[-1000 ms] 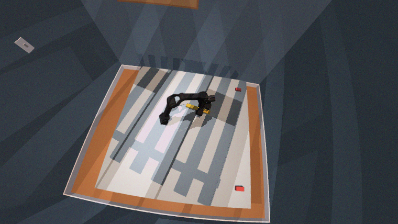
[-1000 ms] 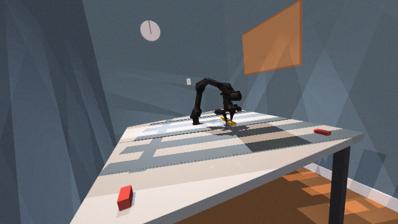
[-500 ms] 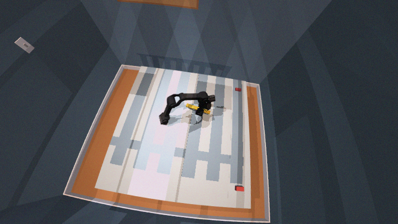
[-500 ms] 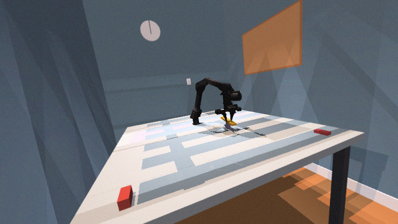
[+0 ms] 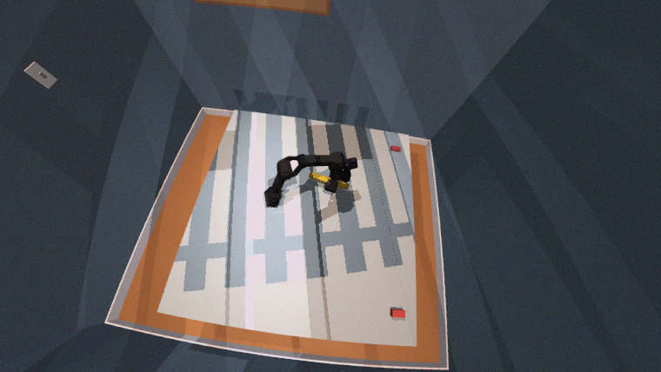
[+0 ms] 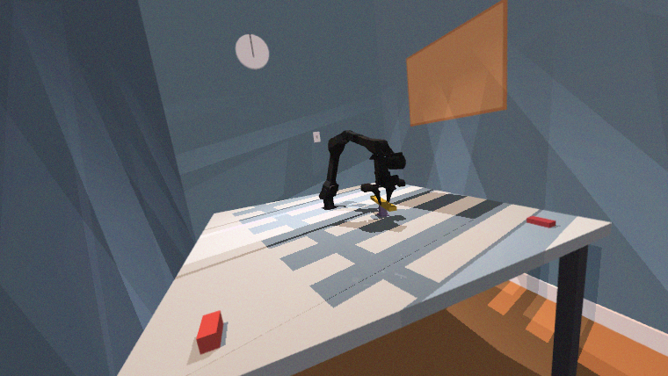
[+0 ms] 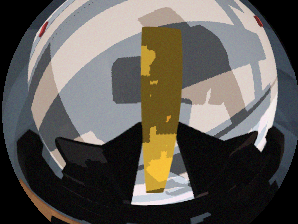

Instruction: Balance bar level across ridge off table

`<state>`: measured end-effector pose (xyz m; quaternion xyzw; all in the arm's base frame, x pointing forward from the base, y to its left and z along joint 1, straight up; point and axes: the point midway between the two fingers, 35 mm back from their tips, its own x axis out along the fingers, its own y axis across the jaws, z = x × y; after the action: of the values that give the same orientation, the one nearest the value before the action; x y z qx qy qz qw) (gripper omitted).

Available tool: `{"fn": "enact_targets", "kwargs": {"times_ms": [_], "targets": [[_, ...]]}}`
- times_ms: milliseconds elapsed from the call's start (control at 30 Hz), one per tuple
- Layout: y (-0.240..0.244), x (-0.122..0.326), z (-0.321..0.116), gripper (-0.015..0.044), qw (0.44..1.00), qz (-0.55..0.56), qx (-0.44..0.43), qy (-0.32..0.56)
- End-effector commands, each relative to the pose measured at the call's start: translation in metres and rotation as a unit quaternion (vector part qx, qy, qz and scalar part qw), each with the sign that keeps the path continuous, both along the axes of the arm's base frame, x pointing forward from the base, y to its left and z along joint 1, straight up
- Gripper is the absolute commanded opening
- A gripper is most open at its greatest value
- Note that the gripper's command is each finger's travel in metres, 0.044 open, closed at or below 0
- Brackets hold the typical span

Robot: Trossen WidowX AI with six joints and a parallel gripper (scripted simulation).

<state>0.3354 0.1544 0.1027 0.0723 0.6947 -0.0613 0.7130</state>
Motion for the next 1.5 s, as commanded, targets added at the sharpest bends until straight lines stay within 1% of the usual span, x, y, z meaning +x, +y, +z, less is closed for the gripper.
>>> {"fn": "enact_targets", "kwargs": {"times_ms": [0,133,333,367,1467], "targets": [[0.0000,0.0000,0.0001,0.0000,1.000,0.000,0.000,0.000],[0.0000,0.0000,0.0001,0.0000,1.000,0.000,0.000,0.000],[0.0000,0.0000,0.0001,0.0157,1.000,0.000,0.000,0.000],[0.0000,0.0000,0.0001,0.0167,1.000,0.000,0.000,0.000],[0.0000,0.0000,0.0001,0.0171,1.000,0.000,0.000,0.000]]}}
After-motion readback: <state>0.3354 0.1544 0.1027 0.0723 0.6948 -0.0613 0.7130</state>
